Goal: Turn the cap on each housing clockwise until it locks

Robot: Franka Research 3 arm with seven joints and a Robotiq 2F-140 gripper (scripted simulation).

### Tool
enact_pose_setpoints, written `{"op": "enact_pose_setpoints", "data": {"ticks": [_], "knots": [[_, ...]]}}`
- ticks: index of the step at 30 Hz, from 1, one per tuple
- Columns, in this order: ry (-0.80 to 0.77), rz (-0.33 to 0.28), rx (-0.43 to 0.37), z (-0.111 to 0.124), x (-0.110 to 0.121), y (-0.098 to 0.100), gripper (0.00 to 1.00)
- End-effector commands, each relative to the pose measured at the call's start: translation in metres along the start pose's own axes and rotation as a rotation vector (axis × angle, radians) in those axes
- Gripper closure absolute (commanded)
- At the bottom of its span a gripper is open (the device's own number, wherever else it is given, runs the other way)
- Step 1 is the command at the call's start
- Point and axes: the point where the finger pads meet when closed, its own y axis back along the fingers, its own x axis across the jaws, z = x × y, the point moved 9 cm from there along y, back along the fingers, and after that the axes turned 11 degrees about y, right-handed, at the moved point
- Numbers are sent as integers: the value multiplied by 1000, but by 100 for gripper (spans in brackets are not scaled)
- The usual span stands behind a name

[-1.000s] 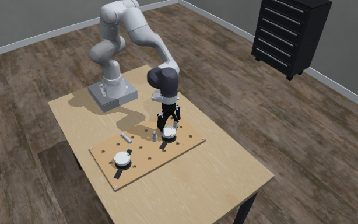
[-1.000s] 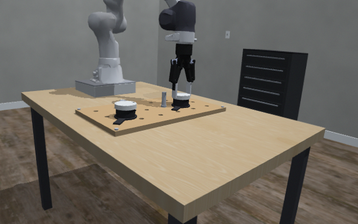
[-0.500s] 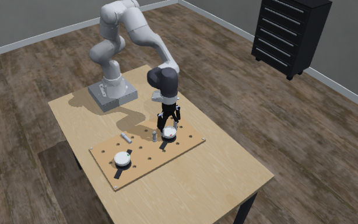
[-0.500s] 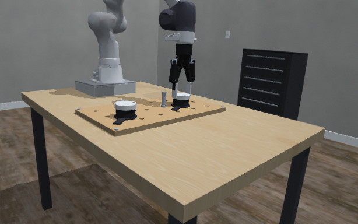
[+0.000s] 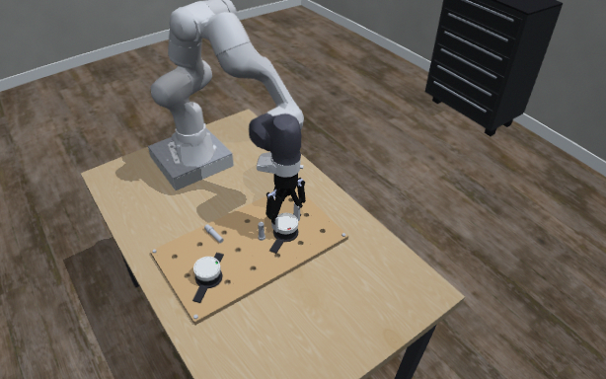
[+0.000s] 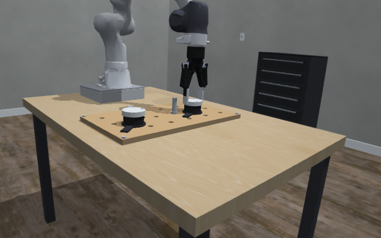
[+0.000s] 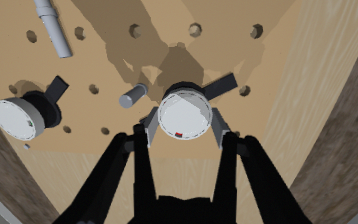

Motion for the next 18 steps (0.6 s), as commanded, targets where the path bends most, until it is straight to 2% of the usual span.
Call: {"op": "enact_pose_setpoints", "data": {"ticks": [1, 18], "knots": [[0, 2, 1, -1, 0, -1, 90], [-14, 2, 1, -1, 0, -1, 90]]}}
